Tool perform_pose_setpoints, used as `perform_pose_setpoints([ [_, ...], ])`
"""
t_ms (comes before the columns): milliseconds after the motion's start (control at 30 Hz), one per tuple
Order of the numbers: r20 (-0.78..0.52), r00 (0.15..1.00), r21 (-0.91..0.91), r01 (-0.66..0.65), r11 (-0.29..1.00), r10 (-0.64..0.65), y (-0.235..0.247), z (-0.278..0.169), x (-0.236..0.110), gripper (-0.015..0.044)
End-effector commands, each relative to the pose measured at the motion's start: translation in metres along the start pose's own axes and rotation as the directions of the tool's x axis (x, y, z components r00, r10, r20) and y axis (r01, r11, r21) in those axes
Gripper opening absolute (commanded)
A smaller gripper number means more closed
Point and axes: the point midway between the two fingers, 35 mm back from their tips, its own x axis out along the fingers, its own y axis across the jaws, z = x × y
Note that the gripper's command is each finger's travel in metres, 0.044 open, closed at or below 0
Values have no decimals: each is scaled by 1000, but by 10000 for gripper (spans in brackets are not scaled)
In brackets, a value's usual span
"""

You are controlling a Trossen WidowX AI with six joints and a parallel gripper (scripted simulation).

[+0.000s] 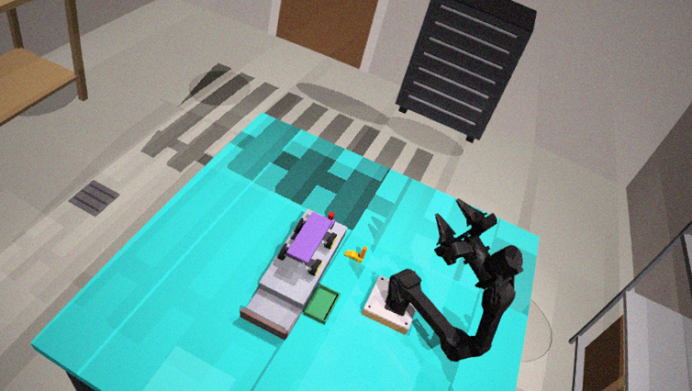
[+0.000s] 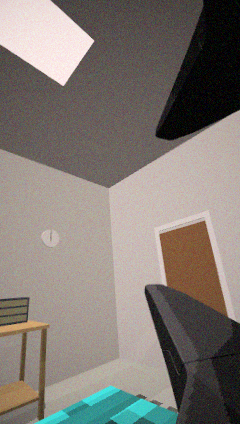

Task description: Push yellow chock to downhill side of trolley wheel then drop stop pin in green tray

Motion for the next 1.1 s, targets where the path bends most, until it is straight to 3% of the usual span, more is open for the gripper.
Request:
perform_pose_setpoints([
  [0, -1, 1000, -1, -3, 1000, 3, 0, 0, 1, 374],
  [233, -35, 984, -43, -175, 984, 173, 27, -9, 45, 190],
  [667, -103, 807, -132, -591, 796, 582, 118, -33, 128, 190],
  [1067, -104, 518, -210, -846, 490, 849, 214, -50, 165, 190],
])
